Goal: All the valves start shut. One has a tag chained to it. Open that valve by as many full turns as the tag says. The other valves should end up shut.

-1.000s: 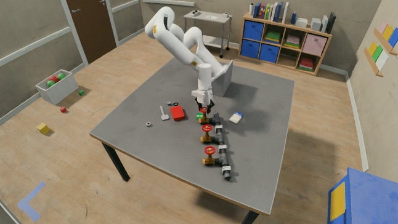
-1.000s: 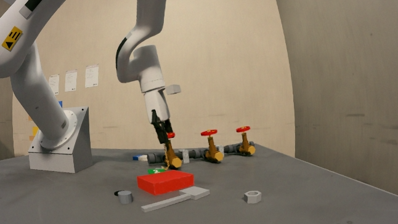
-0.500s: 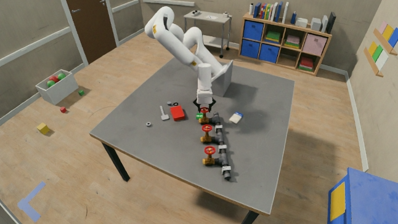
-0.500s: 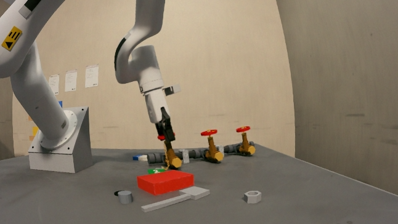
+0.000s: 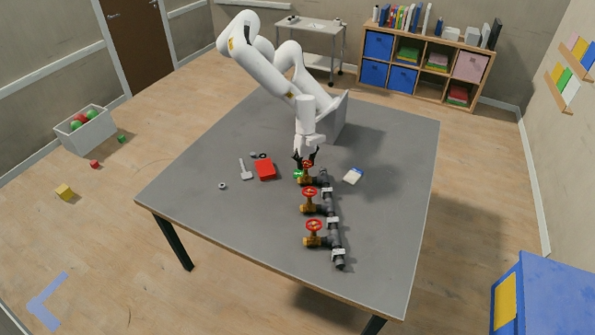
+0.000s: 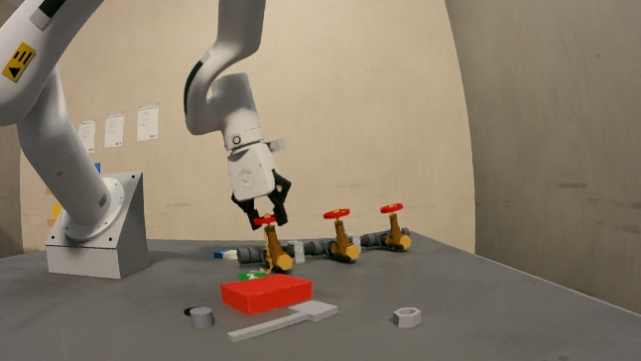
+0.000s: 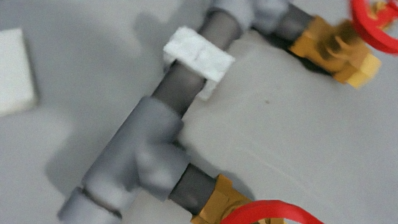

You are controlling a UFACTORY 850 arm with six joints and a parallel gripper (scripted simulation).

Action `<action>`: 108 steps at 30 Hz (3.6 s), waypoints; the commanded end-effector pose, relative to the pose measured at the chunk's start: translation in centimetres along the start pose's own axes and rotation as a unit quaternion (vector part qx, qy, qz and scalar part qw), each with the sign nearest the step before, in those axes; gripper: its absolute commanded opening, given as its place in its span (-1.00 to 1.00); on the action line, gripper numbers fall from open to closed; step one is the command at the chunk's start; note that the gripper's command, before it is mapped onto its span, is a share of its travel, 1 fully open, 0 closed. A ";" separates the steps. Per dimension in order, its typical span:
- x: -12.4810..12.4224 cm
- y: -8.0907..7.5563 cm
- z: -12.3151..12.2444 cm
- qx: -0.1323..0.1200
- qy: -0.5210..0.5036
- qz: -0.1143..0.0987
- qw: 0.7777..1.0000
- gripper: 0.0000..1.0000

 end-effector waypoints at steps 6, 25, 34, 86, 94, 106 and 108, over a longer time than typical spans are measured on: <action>0.1 0.0 0.1 -0.028 -0.177 0.030 0.983 -1.00; 0.1 0.0 0.1 -0.028 -0.178 0.031 0.983 1.00; 0.1 0.0 0.1 -0.028 -0.178 0.031 0.983 1.00; 0.1 0.0 0.1 -0.058 0.539 0.019 0.840 1.00; 0.2 0.0 0.1 -0.067 0.682 0.016 0.728 1.00; 0.2 0.0 0.1 -0.072 0.845 0.003 0.530 1.00; 0.2 0.0 0.1 -0.072 0.867 0.000 0.492 1.00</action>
Point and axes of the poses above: the point where the finger pads meet when closed, its own y axis out along the fingers, its own x axis across the jaws, z = x × y, the point moved 1 cm from there along -y, back along the fingers, and after that the axes turned 3 degrees about -y, right-handed, at the moved point
